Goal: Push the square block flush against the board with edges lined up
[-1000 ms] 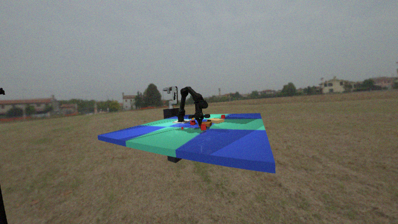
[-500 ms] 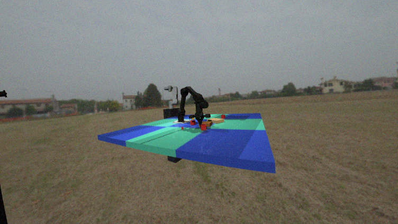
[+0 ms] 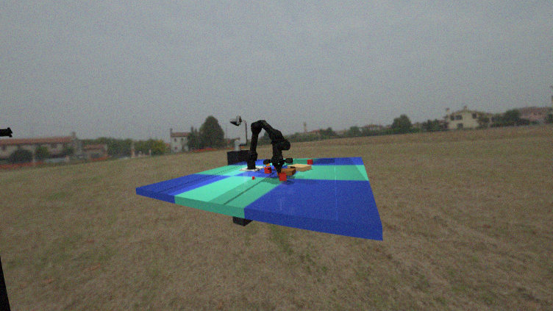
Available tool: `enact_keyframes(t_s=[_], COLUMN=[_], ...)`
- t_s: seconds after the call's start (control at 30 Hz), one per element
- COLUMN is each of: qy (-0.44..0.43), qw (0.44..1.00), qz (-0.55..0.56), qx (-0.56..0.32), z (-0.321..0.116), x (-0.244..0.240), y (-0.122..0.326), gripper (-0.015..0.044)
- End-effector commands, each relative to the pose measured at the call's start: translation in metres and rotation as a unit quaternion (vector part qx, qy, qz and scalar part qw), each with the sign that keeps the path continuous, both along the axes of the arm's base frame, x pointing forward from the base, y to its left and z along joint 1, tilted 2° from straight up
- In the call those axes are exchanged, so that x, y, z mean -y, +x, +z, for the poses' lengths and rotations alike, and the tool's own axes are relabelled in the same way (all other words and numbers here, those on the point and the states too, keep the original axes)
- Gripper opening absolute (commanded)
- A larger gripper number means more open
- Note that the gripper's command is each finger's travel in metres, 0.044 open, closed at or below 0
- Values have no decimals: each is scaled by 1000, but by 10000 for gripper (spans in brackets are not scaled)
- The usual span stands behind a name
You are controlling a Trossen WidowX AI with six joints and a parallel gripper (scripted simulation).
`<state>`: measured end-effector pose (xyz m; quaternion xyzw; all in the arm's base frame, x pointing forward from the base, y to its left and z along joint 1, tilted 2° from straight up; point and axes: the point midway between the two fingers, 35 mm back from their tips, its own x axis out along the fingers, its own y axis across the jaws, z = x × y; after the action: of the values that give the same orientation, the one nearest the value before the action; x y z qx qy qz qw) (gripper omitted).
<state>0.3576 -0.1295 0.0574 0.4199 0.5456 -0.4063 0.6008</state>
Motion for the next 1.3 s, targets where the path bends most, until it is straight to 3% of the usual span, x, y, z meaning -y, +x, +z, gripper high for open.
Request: enact_keyframes(t_s=[0.0,1.27], qy=[5,6], qw=[1000,1000], qz=[1,1], qx=[-6,-6], z=[-4,-5], x=[-6,-32], y=[-3,-7], gripper=[0,0])
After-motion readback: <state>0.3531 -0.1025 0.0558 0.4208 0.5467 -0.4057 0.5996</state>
